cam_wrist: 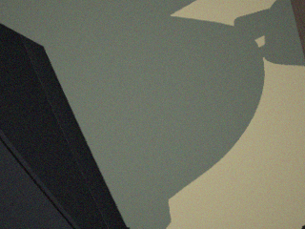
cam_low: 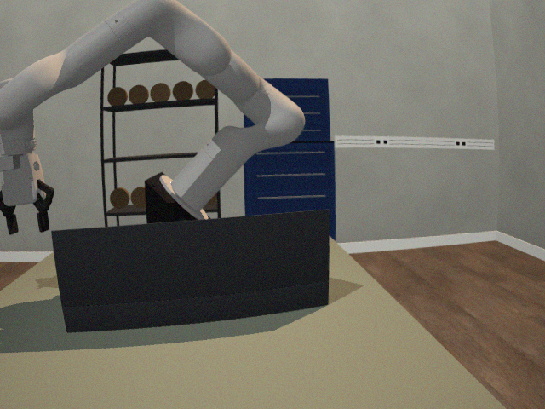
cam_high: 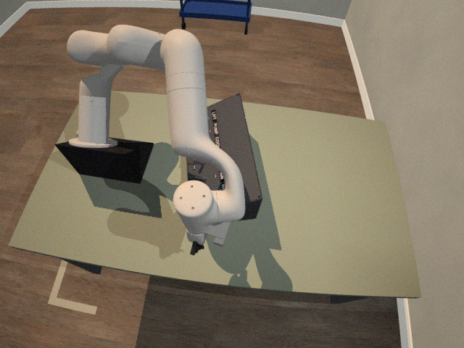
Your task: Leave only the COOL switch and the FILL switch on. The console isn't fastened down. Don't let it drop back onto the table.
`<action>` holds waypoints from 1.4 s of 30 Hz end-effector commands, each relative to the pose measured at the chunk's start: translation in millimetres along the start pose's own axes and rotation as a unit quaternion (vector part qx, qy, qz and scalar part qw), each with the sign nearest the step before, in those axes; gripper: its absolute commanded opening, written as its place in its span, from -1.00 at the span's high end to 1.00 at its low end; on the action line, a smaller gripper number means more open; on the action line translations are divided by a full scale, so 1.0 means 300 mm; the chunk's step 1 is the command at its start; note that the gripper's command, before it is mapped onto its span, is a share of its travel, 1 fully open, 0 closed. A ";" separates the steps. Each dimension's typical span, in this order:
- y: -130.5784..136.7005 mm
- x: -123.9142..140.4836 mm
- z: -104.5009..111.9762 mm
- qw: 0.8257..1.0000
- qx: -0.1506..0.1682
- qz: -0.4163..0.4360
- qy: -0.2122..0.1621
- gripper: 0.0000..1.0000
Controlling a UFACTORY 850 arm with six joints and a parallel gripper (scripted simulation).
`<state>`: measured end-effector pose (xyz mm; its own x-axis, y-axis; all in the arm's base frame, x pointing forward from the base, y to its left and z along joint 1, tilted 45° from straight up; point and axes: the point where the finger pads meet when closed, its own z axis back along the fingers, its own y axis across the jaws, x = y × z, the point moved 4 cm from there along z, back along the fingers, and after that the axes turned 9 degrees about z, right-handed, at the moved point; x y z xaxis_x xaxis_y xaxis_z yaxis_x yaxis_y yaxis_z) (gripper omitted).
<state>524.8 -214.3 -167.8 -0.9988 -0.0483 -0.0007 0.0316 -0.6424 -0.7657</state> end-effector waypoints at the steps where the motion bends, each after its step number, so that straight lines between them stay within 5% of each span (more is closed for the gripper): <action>1: 0.000 -0.002 0.004 1.000 0.001 0.000 0.001 -1.00; 42: 0.002 0.008 0.026 1.000 0.001 0.000 0.001 -1.00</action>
<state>523.6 -216.2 -166.4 -0.9988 -0.0485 -0.0005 0.0316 -0.6422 -0.7659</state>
